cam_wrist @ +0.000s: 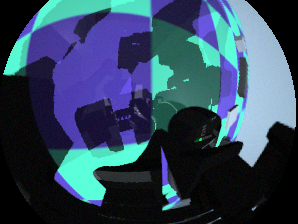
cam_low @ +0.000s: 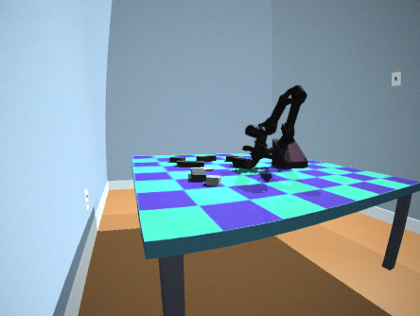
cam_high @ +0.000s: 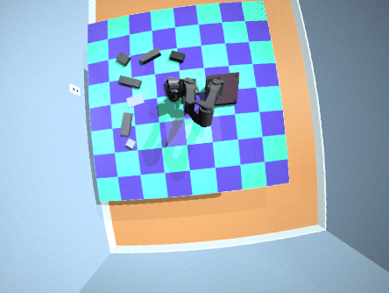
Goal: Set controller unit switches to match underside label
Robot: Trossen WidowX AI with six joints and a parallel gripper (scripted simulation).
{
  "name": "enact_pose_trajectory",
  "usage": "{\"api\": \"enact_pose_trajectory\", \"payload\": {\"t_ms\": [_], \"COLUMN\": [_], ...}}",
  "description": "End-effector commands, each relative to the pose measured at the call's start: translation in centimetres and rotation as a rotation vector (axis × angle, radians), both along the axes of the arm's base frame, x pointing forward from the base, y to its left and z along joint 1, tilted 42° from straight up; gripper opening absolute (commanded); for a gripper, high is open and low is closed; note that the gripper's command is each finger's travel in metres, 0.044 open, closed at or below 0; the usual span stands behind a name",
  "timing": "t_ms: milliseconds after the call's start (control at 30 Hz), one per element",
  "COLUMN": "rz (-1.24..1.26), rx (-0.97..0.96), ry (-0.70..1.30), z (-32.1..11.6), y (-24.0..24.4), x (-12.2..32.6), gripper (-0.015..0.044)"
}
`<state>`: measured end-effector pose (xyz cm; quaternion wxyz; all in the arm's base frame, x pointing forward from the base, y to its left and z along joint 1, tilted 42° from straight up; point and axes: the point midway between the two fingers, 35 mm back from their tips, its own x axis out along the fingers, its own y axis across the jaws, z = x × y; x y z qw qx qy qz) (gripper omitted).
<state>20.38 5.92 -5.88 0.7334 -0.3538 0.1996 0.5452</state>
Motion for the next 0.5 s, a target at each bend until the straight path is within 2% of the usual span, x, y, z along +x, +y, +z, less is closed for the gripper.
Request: {"api": "enact_pose_trajectory", "payload": {"t_ms": [0,467], "rz": [-0.003,-0.003], "rx": [-0.004,-0.004], "ry": [-0.001,-0.002], "z": [0.0,0.3], "y": [-0.1,0.1], "x": [0.4,1.9], "gripper": [0.0000,0.0000]}}
